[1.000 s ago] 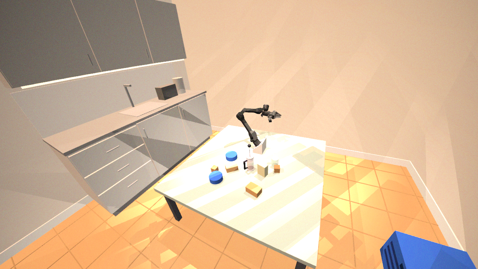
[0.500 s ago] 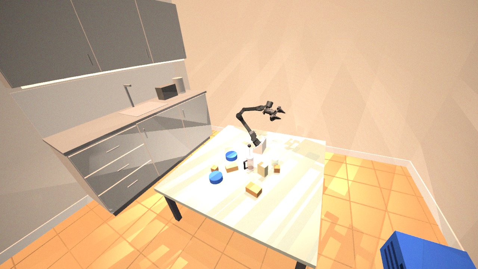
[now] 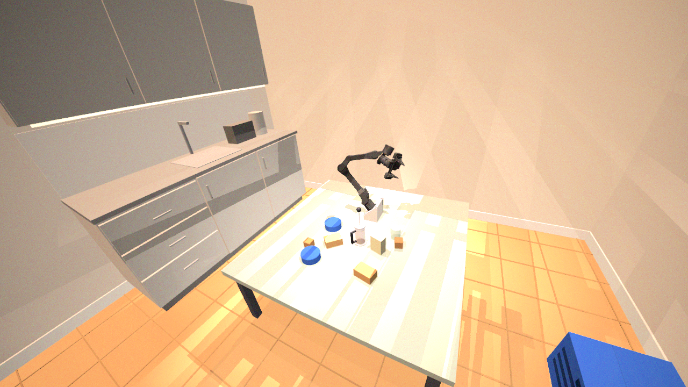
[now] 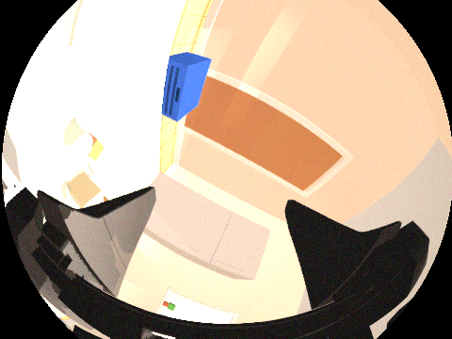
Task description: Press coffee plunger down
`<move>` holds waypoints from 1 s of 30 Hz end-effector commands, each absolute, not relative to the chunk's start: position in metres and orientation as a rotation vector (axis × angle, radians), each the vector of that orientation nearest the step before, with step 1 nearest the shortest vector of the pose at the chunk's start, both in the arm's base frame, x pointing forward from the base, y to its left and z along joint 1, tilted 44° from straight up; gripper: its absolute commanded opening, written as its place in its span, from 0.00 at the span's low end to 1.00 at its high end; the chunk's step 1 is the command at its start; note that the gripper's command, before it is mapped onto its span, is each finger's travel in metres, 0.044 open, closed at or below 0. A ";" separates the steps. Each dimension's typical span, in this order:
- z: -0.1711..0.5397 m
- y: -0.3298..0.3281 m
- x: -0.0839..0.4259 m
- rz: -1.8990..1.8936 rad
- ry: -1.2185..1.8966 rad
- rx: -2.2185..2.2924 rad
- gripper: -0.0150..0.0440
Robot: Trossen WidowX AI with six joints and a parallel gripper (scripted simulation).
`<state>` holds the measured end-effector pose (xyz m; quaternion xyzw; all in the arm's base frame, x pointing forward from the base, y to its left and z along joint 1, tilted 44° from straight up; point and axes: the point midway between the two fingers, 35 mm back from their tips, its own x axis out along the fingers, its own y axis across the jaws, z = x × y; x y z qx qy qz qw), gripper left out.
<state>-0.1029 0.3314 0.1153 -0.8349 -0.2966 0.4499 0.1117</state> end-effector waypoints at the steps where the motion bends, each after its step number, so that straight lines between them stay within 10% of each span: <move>1: 0.131 0.334 -0.028 1.123 -0.319 -2.170 1.00; 30: 0.186 0.251 0.174 0.102 0.424 -0.857 1.00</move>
